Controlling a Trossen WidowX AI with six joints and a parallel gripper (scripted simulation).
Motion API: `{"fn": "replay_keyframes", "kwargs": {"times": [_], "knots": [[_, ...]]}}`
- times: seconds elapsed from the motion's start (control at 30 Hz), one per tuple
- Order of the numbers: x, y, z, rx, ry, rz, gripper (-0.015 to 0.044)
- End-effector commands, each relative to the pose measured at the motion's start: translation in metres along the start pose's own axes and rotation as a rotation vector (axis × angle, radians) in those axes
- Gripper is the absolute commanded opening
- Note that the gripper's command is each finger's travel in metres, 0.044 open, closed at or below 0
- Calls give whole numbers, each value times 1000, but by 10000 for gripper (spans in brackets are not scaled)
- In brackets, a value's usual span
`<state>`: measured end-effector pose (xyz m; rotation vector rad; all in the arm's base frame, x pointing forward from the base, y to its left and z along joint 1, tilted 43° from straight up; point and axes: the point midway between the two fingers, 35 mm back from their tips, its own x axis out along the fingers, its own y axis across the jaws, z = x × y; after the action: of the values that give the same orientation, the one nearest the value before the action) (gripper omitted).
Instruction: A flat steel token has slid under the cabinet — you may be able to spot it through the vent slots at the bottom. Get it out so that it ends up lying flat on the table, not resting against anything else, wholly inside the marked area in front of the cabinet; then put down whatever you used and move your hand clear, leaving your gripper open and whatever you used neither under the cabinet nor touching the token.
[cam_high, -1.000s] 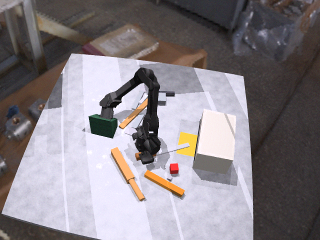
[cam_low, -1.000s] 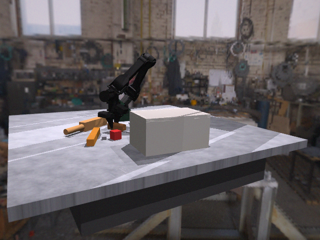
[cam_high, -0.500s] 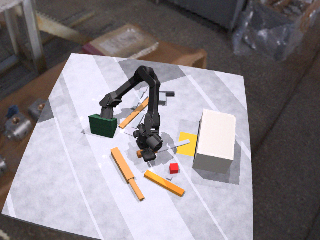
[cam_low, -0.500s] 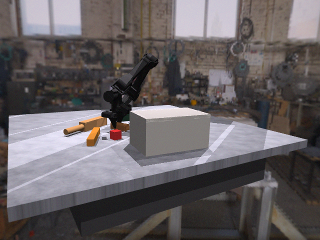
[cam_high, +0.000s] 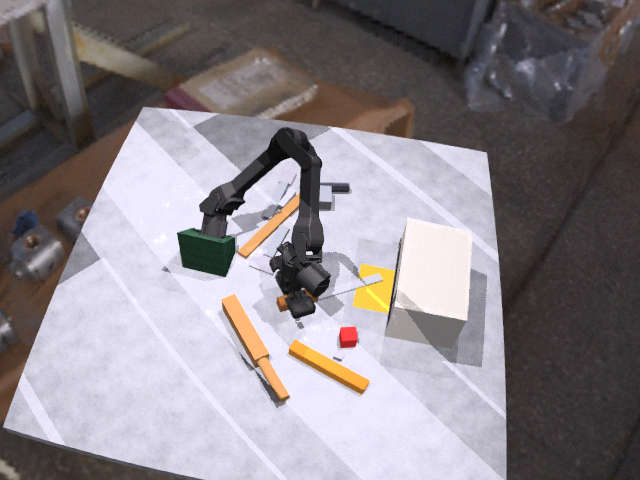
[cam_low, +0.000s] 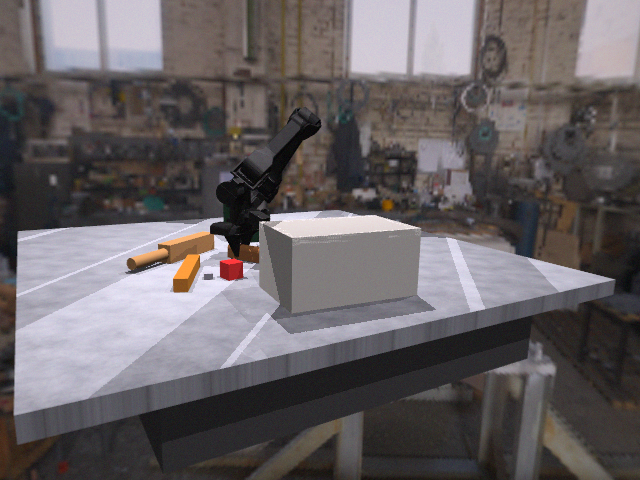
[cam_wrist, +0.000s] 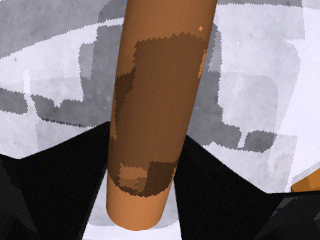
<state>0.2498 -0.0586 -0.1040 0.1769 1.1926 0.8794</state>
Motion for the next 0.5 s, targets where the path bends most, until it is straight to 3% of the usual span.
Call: {"fn": "replay_keyframes", "kwargs": {"times": [0.0,0.47], "knots": [[-1,4,4,1,-3,-4,0],[-1,17,17,-1,-3,-3,0]]}}
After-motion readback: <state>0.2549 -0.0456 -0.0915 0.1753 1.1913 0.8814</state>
